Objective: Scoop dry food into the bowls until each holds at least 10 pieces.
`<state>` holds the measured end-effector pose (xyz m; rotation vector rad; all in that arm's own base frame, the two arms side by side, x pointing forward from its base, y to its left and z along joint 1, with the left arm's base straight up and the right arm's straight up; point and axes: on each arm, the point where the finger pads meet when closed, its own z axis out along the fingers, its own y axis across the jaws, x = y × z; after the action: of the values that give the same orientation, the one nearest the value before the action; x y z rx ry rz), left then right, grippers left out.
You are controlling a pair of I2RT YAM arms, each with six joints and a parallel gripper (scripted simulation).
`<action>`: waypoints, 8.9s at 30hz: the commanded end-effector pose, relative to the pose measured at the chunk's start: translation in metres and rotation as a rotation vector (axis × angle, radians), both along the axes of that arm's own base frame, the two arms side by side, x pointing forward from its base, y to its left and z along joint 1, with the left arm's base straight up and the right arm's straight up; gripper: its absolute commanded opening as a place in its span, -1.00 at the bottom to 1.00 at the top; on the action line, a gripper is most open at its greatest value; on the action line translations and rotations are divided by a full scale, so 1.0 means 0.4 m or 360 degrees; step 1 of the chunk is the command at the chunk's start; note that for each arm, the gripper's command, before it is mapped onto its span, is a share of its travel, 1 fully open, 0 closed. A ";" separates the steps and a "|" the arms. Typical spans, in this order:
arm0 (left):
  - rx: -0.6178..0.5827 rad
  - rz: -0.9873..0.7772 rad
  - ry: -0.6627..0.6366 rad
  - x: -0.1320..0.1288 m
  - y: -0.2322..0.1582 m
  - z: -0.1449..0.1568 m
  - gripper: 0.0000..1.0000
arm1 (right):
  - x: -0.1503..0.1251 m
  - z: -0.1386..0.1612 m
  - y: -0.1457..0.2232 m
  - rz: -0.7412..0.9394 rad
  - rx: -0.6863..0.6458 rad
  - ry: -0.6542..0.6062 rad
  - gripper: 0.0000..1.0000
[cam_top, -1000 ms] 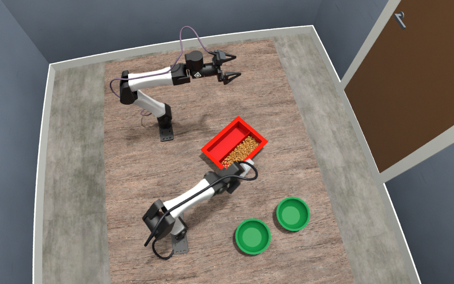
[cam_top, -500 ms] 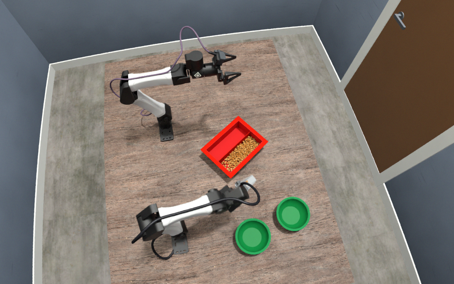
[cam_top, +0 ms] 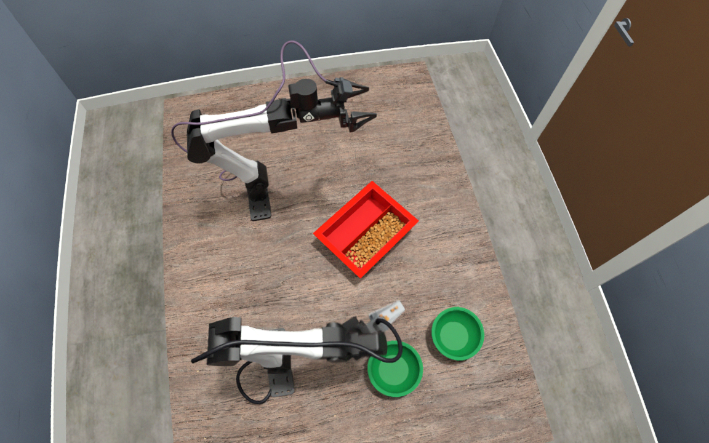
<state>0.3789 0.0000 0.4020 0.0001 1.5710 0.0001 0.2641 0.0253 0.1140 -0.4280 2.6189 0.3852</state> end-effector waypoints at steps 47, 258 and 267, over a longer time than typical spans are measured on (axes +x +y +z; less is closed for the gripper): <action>-0.0002 0.0000 -0.0041 -0.007 0.000 0.027 1.00 | -0.097 0.020 -0.340 -0.0588 -0.0135 -0.0194 -1.00; -0.0002 0.0000 -0.0041 -0.007 0.000 0.027 1.00 | -0.017 0.119 -0.441 0.0524 -0.0969 0.0020 -1.00; -0.0002 0.0000 -0.0041 -0.007 0.000 0.027 1.00 | -0.043 0.099 -0.430 0.0240 -0.0782 0.0063 -1.00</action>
<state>0.3789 0.0000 0.4020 0.0001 1.5710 0.0001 0.2493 -0.1506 0.1455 -0.9660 2.7119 -0.2443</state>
